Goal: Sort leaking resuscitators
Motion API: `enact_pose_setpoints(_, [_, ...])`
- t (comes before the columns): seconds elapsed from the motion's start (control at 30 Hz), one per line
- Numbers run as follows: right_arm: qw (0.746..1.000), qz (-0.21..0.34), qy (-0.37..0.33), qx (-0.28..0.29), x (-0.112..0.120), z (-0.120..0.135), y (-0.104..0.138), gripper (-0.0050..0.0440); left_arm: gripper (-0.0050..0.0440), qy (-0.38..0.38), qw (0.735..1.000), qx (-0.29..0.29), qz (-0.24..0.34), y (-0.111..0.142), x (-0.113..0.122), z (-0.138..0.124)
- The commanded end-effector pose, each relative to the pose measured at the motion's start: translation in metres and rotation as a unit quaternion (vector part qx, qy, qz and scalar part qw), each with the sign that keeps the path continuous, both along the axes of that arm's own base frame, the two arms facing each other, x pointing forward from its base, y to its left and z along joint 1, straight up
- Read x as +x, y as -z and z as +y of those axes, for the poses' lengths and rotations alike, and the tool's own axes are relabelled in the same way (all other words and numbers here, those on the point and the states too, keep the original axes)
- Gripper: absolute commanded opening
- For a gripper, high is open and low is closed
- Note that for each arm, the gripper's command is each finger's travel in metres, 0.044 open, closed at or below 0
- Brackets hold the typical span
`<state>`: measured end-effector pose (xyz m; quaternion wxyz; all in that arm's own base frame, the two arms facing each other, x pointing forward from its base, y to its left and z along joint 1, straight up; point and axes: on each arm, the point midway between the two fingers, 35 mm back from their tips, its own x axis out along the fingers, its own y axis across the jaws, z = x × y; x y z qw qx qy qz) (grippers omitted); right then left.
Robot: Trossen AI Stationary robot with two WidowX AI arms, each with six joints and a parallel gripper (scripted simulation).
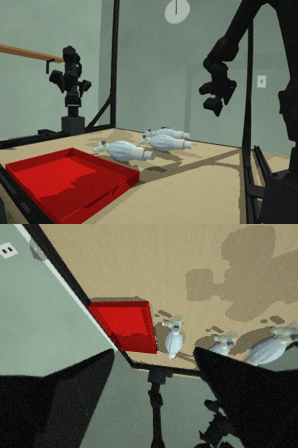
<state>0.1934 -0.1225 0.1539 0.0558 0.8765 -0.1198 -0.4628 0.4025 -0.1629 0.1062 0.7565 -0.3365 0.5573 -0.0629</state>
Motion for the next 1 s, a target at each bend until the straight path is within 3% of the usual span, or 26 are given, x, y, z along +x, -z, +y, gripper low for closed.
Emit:
enact_pose_setpoints(0.0, [1.0,0.0,0.0,0.0,0.0,0.0,0.0,0.04,0.04,0.0,1.0,0.0,0.0,0.0,0.0,0.0])
enact_pose_setpoints(0.53, [1.0,0.0,0.0,0.0,0.0,0.0,0.0,0.04,0.04,0.0,1.0,0.0,0.0,0.0,0.0,0.0])
enact_pose_setpoints(0.57, [0.999,0.012,-0.043,-0.024,0.004,0.003,0.002,0.044,0.044,-0.018,1.0,0.024,-0.003,0.004,0.002,0.012])
enact_pose_setpoints(0.7, [0.968,0.057,-0.214,-0.12,0.019,0.017,0.01,0.044,0.044,-0.09,0.989,0.119,-0.012,0.017,0.007,0.062])
enact_pose_setpoints(0.8, [0.918,0.086,-0.337,-0.191,0.03,0.028,0.017,0.044,0.044,-0.14,0.971,0.191,-0.016,0.023,0.006,0.101])
enact_pose_setpoints(0.9, [0.847,0.109,-0.451,-0.26,0.04,0.041,0.023,0.044,0.044,-0.188,0.946,0.263,-0.018,0.025,0.002,0.14])
enact_pose_setpoints(0.97, [0.847,0.109,-0.451,-0.26,0.04,0.041,0.023,0.044,0.044,-0.188,0.946,0.263,-0.018,0.025,0.002,0.14])
